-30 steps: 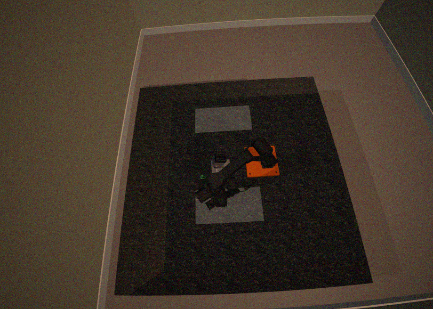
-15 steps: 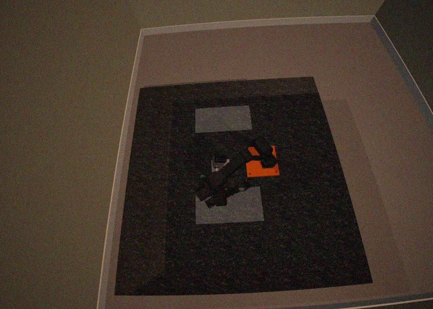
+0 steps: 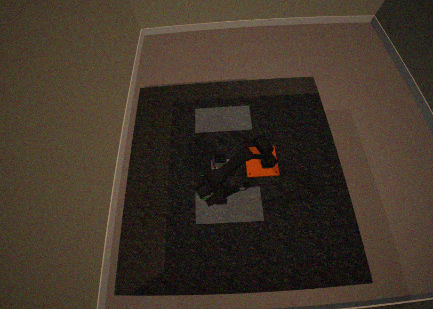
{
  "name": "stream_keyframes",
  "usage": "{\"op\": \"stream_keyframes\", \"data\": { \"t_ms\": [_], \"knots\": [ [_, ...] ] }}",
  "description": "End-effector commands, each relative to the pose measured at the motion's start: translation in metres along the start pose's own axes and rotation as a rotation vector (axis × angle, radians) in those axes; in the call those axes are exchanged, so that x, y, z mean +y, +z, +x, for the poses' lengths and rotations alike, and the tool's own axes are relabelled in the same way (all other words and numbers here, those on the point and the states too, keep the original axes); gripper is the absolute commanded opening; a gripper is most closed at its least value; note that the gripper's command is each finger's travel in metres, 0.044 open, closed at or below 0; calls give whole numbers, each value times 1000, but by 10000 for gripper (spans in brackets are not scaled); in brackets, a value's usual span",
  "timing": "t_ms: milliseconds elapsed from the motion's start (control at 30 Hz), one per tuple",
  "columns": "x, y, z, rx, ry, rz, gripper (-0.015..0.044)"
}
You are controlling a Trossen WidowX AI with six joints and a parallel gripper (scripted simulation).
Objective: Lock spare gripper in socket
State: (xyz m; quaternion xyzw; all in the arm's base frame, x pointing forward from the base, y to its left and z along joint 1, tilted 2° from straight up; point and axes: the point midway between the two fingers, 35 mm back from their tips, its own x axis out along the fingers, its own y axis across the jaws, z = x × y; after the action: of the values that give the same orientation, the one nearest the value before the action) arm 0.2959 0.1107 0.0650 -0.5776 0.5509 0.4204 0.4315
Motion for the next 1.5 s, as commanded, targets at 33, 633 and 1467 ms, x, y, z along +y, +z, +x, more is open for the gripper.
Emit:
{"op": "stream_keyframes", "data": {
  "t_ms": [33,633,1467],
  "knots": [
    [0,-3,1,1,-1,-4,0],
    [0,-14,4,0,-2,-4,0],
    [0,-29,8,-1,3,-6,0]
  ]
}}
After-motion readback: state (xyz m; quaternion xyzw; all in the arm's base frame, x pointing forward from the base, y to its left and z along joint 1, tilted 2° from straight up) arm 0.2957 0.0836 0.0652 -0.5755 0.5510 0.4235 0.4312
